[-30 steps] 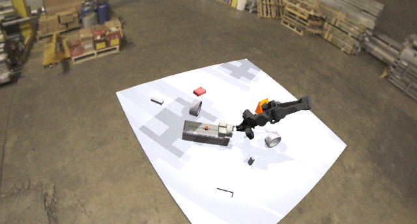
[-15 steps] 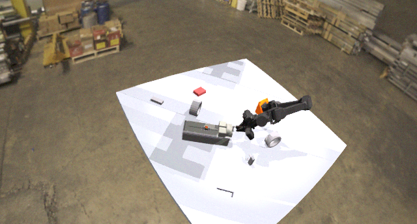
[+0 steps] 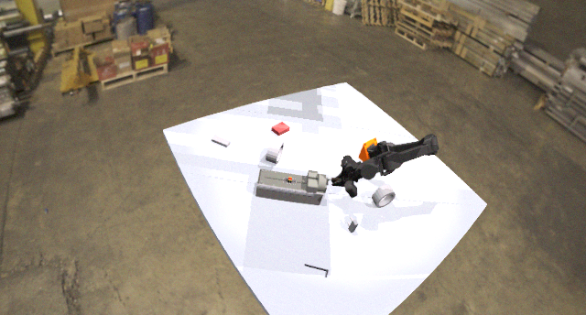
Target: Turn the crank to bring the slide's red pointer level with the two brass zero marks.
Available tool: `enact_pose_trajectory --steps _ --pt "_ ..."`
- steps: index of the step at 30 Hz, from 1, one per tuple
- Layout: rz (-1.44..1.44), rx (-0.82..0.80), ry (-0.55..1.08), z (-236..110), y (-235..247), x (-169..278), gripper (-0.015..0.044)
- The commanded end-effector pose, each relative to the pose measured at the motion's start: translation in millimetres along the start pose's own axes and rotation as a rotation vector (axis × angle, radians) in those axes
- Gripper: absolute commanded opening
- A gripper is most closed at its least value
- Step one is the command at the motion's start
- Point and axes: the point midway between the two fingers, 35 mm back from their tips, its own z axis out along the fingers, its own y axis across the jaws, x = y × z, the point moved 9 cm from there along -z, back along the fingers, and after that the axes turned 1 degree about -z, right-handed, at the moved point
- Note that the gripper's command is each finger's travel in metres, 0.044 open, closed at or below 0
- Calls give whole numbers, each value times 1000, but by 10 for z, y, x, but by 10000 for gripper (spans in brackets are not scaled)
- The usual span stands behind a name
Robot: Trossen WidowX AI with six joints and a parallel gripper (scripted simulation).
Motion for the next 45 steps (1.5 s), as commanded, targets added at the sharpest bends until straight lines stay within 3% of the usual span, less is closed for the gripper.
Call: enact_pose_trajectory --steps 1,45 --pt "-10 -21 -3 -1 75 4 0" --pt "-10 -21 -3 26 101 27 0"
